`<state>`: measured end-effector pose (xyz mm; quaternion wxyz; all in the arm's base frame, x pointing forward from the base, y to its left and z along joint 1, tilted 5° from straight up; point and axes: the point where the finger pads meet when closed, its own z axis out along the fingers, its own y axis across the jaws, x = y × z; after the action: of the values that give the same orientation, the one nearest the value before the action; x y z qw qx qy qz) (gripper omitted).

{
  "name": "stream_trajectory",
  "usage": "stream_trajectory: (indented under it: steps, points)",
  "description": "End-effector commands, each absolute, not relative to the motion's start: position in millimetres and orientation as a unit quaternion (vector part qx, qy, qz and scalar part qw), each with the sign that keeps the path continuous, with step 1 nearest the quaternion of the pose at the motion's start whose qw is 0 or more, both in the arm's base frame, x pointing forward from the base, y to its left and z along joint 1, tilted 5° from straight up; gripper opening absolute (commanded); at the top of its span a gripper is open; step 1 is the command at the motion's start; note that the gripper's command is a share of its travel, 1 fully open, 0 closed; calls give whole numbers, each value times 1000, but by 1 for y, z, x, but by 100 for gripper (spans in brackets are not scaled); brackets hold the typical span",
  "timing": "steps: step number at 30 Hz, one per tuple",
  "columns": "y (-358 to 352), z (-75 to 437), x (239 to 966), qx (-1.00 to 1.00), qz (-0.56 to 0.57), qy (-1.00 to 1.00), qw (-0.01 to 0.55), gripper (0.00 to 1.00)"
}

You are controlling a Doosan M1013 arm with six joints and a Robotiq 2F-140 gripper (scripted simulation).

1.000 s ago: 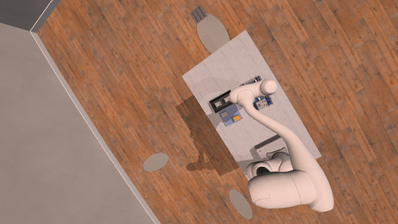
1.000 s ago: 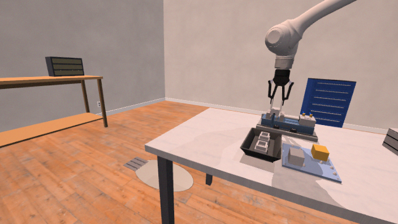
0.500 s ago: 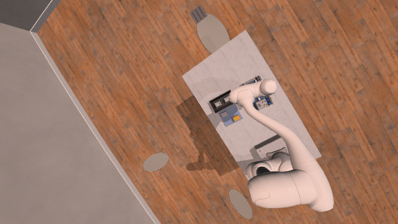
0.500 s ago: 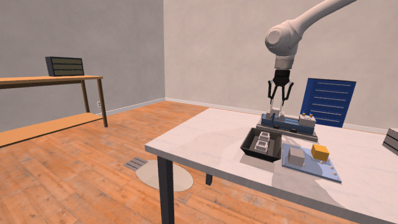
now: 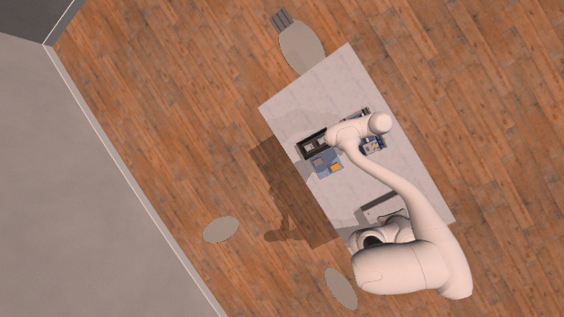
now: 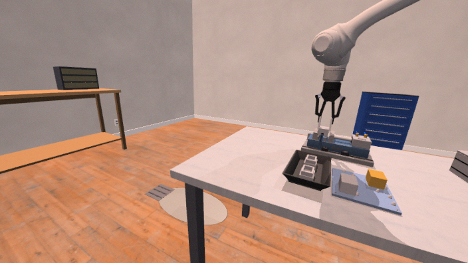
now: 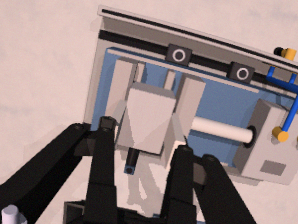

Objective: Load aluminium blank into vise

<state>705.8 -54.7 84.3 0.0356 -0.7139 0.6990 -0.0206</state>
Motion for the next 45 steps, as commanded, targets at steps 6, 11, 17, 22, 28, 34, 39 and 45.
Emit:
stream_trajectory:
  steps: [6, 11, 17, 22, 28, 34, 39, 45]
  points:
    - [-55, 84, 706, -714, -21, 699, 36, 0]
    - [-55, 84, 706, -714, -21, 699, 36, 0]
    - [-55, 84, 706, -714, -21, 699, 36, 0]
    - [-55, 84, 706, -714, -21, 699, 36, 0]
    - [-55, 84, 706, -714, -21, 699, 36, 40]
    - [-55, 84, 706, -714, -21, 699, 36, 40]
    - [-55, 84, 706, -714, -21, 699, 36, 40]
    - [-55, 84, 706, -714, -21, 699, 36, 40]
